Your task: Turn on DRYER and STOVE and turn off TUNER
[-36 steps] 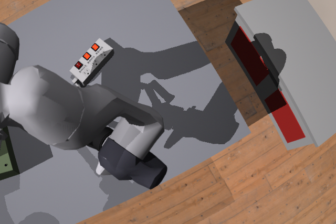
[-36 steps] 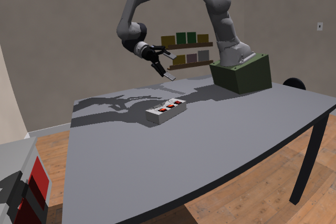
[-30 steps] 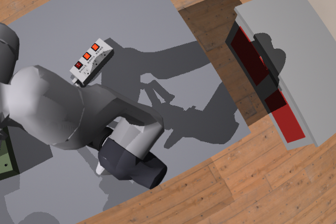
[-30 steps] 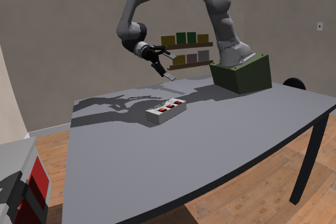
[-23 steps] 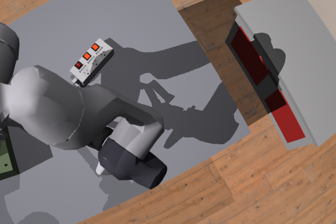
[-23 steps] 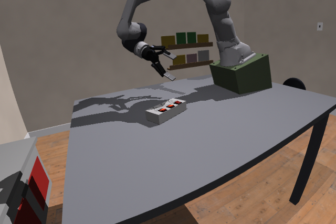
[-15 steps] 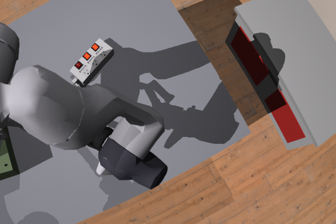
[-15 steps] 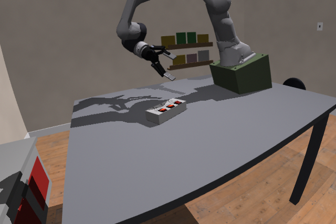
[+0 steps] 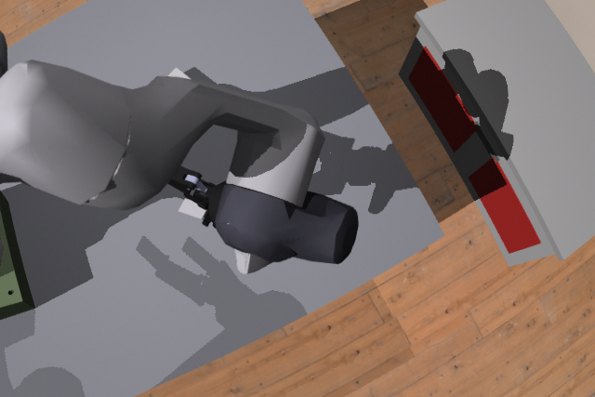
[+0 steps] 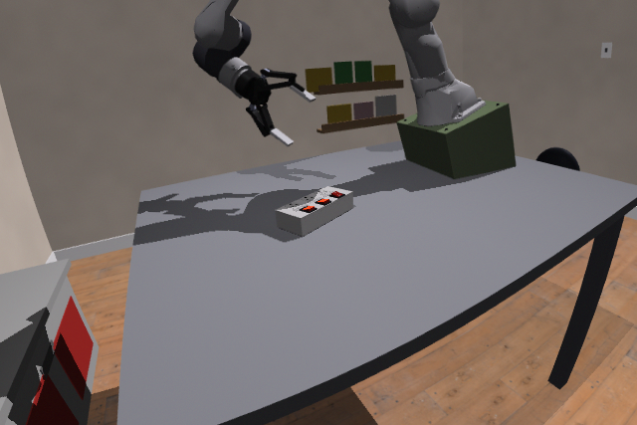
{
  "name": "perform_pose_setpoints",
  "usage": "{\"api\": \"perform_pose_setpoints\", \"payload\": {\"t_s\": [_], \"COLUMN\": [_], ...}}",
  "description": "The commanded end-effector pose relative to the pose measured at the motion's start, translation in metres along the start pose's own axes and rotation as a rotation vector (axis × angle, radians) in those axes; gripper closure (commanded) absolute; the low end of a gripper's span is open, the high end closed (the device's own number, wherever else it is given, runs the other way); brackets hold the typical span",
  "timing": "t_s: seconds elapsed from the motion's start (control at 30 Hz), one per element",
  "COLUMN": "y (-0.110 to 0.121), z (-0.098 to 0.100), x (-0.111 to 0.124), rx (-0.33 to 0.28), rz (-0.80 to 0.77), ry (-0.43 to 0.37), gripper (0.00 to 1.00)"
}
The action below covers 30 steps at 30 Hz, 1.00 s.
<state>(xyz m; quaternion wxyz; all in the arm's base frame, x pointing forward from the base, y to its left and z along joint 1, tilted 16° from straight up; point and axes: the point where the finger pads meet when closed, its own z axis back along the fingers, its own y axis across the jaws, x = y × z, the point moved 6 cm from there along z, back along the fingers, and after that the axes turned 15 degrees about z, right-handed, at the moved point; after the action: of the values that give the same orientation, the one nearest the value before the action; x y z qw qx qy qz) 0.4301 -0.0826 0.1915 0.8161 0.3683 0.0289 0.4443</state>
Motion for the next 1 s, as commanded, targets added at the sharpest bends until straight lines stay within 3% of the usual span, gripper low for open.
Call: {"api": "perform_pose_setpoints", "payload": {"t_s": [0.0,0.1,0.13,0.3,0.33,0.97], "y": [0.003,0.003,0.006,0.006,0.011,0.011], "z": [0.017,0.017,0.037,0.037,0.059,0.059], "x": [0.013,0.013,0.032,0.032,0.054,0.054], "rx": [-0.034,-0.034,-0.071,-0.072,-0.109,-0.110], "rz": [0.242,0.242,0.373,0.384,0.527,0.537], "ry": [0.060,0.060,0.120,0.123,0.192,0.195], "gripper": [0.00,0.00,0.00,0.00,0.00,0.00]}}
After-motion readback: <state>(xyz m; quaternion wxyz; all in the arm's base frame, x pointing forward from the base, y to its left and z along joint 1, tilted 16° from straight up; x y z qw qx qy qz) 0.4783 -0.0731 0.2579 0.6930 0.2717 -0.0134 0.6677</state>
